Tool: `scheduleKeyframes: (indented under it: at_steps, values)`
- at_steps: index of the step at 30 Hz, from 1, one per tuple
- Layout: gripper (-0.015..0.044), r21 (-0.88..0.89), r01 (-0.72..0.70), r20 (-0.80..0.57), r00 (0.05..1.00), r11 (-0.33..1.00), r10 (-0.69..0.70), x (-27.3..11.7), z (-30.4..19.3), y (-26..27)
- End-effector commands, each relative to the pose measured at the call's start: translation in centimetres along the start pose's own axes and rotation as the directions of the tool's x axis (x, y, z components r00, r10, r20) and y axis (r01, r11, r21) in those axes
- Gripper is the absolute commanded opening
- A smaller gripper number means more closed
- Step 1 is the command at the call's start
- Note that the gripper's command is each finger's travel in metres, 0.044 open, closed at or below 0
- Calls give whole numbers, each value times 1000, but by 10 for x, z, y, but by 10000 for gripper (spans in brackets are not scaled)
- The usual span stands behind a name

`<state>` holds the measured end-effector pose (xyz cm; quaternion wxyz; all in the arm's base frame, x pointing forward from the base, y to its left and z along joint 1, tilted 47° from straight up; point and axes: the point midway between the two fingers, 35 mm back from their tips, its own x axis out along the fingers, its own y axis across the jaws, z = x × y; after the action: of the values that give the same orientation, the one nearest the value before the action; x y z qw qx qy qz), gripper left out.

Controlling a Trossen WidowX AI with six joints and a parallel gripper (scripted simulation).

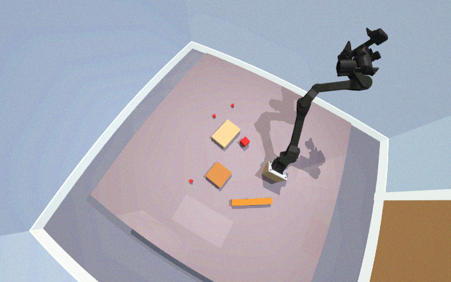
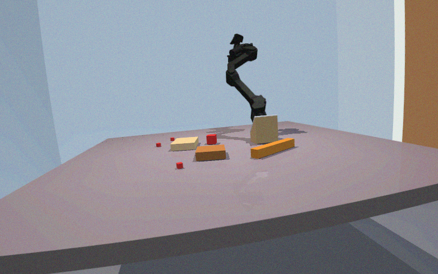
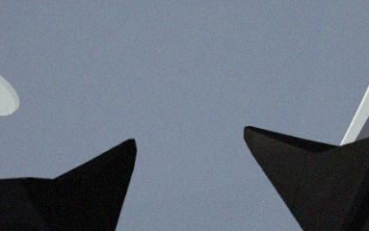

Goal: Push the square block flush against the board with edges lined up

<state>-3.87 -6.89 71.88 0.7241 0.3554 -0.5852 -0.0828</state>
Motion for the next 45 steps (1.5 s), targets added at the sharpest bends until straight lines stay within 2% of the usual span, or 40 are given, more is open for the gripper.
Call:
scheduleKeyframes:
  at_steps: [1,15,22,45]
  values:
    - [374,0,0,0,1000,1000,0,0,0,0]
    - [6,41,-80,138,988,996,74,-21,33,24]
    - [0,122,-182,238,960,976,149,-41,59,47]
    - [0,124,-399,439,843,908,311,-114,101,108]
